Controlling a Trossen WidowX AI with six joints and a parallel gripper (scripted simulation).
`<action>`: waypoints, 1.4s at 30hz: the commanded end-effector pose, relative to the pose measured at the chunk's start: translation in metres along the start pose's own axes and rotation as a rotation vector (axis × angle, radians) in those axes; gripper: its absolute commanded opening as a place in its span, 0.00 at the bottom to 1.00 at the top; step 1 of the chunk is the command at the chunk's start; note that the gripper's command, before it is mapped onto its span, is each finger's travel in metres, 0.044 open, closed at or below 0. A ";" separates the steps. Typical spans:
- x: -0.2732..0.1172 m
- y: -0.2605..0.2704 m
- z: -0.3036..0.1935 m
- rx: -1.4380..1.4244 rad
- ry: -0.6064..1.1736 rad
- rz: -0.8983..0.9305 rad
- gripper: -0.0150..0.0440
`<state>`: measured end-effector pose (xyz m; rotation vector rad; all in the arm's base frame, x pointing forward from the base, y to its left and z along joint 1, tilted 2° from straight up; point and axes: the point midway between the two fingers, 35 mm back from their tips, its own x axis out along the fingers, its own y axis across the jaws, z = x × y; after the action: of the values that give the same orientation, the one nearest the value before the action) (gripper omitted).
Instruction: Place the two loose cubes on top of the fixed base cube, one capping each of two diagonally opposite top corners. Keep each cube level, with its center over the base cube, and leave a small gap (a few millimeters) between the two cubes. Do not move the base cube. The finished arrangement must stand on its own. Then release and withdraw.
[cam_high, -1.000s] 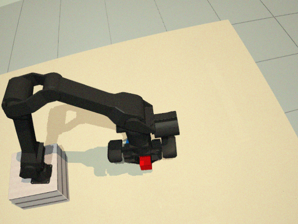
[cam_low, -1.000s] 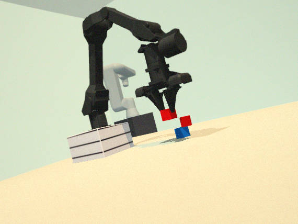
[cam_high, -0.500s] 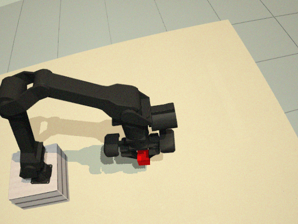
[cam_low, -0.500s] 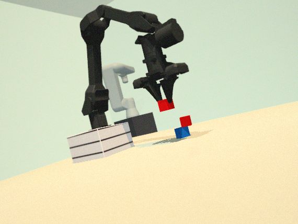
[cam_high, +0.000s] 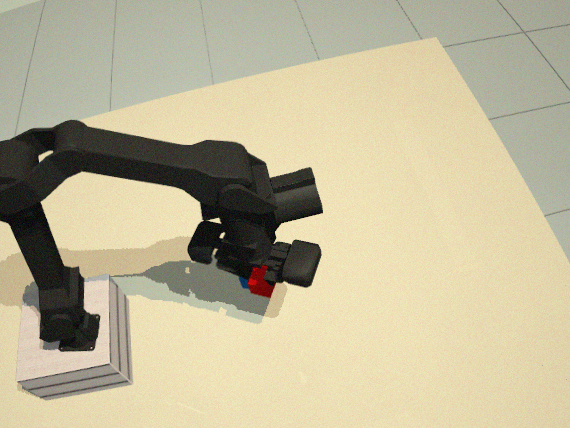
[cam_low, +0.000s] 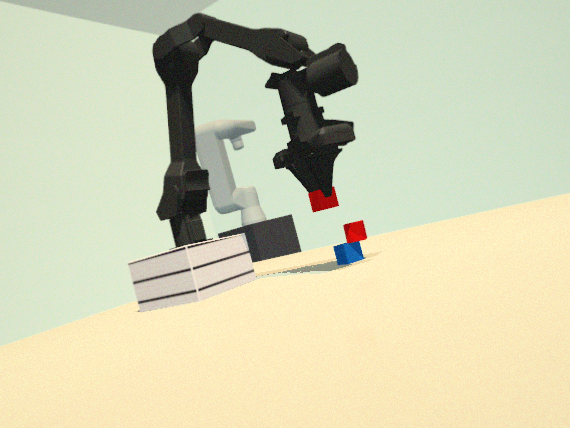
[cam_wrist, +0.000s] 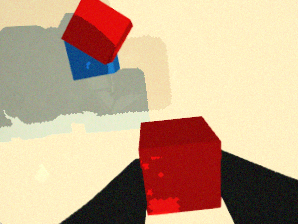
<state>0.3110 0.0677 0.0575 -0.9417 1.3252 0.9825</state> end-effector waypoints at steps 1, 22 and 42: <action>-0.002 0.011 0.007 0.116 -0.005 -0.008 0.43; 0.005 0.065 0.036 0.658 -0.008 0.000 0.43; 0.034 0.072 0.037 0.729 -0.008 0.001 0.43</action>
<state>0.2576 0.1279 0.0377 -0.3801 1.5029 0.4368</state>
